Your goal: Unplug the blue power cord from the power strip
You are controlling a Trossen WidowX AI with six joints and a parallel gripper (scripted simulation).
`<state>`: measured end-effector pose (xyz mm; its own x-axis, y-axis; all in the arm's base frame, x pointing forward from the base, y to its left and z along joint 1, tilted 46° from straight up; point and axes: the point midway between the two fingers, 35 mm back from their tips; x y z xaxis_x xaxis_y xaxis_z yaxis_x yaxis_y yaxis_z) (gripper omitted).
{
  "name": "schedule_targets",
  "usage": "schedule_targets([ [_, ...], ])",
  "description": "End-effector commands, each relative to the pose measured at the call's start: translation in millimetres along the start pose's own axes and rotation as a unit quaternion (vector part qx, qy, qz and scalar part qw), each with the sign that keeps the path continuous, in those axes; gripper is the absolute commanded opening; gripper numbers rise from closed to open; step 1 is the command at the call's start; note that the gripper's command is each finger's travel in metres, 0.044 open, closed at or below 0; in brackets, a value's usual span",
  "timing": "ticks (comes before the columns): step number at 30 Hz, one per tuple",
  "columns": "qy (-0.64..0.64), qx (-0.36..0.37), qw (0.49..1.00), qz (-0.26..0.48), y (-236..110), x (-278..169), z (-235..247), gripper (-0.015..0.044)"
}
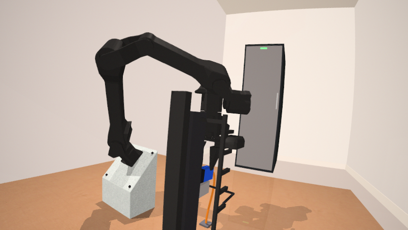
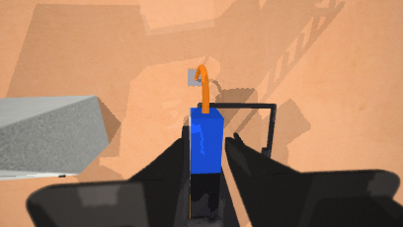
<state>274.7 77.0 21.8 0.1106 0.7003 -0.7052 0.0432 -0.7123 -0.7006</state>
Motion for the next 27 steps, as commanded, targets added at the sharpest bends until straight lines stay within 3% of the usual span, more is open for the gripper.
schedule_targets([
  [1,-0.004,-0.002,1.0,0.003,4.3,-0.8,0.3,0.016],
  [2,-0.004,-0.002,1.0,0.003,4.3,-0.8,0.3,0.016],
  [5,0.0,0.001,1.0,0.001,2.2,-0.4,0.3,0.0081],
  [15,0.0,0.001,1.0,0.001,2.2,-0.1,0.3,0.0],
  [27,-0.001,0.0,1.0,0.0,1.3,16.1,0.4,0.0],
])
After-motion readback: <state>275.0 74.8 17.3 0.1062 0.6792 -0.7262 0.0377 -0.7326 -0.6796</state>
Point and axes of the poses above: the point midway between the two fingers, 35 mm back from their tips, its own y axis out along the fingers, its own z axis across the jaws, x = y × z, and after that the axes turned 6 degrees about y, right-handed
